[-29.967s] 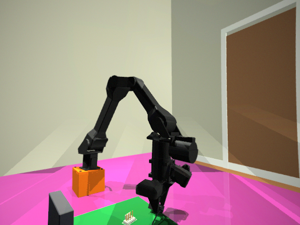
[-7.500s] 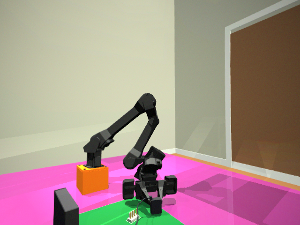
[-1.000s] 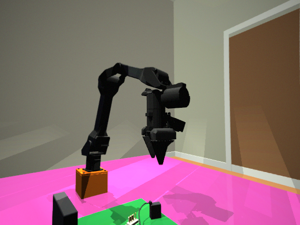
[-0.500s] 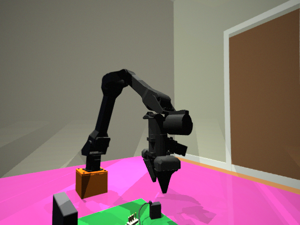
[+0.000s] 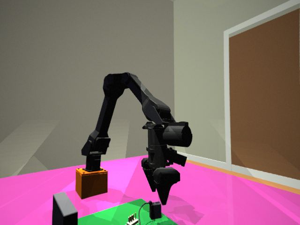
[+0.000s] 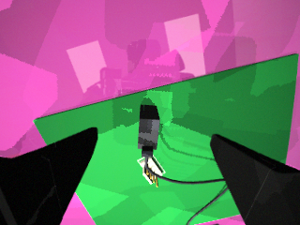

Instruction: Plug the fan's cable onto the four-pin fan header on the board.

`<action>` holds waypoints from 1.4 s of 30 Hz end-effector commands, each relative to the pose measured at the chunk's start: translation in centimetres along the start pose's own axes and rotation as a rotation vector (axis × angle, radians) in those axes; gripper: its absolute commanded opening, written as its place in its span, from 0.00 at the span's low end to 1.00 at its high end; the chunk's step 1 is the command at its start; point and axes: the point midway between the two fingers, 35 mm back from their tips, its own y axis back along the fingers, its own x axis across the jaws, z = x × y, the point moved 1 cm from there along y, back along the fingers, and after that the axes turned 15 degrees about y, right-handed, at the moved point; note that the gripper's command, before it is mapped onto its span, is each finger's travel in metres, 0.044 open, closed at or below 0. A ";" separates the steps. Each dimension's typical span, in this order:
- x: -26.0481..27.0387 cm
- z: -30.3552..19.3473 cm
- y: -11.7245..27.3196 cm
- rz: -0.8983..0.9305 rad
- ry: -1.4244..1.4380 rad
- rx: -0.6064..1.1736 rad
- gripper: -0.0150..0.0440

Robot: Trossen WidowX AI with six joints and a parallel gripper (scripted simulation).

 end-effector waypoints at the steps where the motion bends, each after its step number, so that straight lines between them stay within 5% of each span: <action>1: 0.3 0.0 -1.1 0.017 -0.006 -0.001 1.00; 32: 0.5 -0.1 -4.6 0.018 -0.006 -0.001 1.00; 42: 0.3 -0.1 -4.3 0.010 -0.001 0.003 0.56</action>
